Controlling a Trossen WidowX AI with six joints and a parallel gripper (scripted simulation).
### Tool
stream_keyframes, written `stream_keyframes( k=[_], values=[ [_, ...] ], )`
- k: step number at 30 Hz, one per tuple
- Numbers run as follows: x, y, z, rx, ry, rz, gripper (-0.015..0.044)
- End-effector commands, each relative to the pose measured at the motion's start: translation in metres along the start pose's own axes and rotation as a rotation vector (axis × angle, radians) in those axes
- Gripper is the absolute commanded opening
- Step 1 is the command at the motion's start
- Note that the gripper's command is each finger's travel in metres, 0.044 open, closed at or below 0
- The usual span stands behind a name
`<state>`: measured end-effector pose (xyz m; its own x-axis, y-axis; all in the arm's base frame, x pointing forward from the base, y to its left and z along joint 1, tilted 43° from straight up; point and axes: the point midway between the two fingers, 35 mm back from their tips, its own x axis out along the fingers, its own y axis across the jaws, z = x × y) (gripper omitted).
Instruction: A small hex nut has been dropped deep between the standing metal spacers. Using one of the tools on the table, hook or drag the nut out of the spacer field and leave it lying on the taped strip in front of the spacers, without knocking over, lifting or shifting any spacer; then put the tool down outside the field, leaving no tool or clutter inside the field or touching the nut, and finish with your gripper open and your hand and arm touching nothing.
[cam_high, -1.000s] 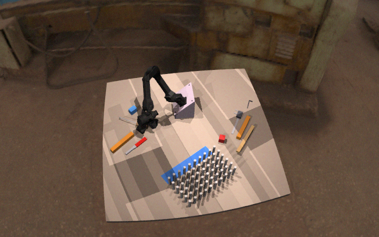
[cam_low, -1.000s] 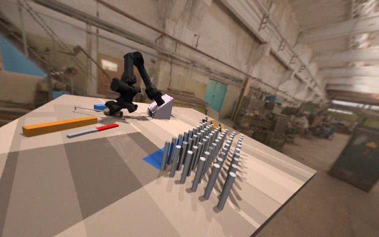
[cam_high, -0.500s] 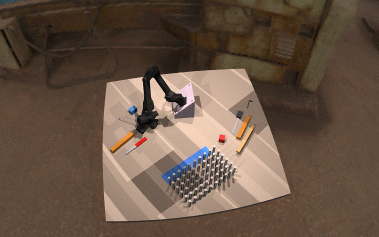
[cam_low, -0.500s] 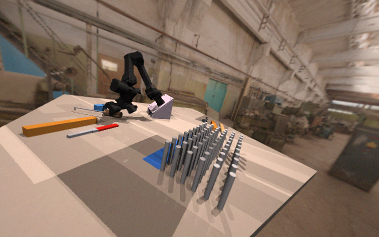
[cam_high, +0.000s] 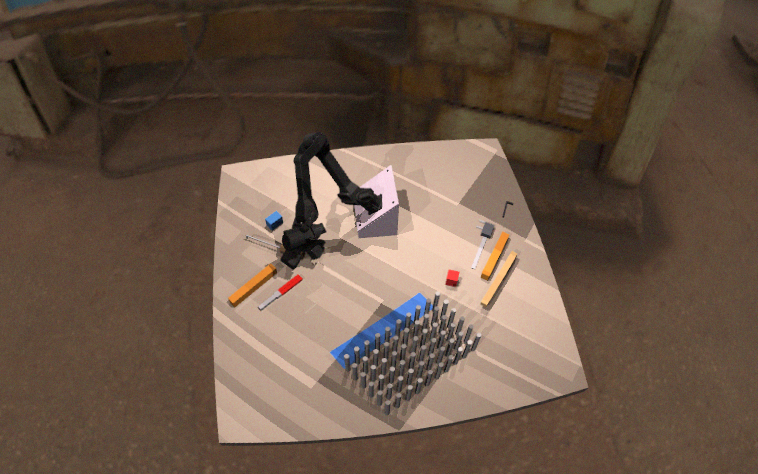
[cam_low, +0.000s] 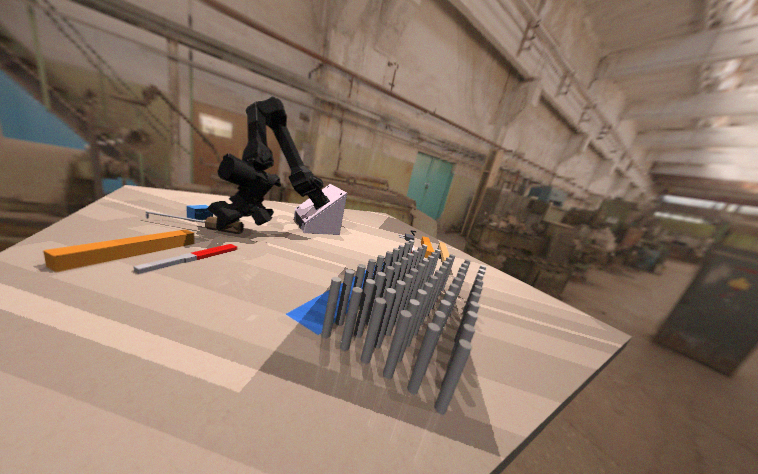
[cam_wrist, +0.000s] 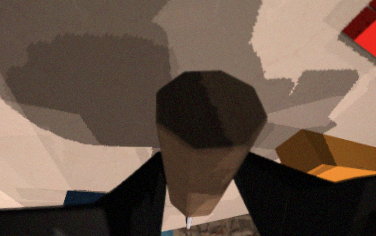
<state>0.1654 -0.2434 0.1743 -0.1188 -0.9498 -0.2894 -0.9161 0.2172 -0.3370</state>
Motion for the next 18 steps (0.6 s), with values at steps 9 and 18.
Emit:
stream_keyframes(
  k=[9,18],
  values=[
    [0.0045,0.0024,0.0021,-0.011,0.005,-0.005,0.0000],
    [0.0074,0.0033,0.0019,-0.012,0.012,-0.008,0.0000]
  ],
)
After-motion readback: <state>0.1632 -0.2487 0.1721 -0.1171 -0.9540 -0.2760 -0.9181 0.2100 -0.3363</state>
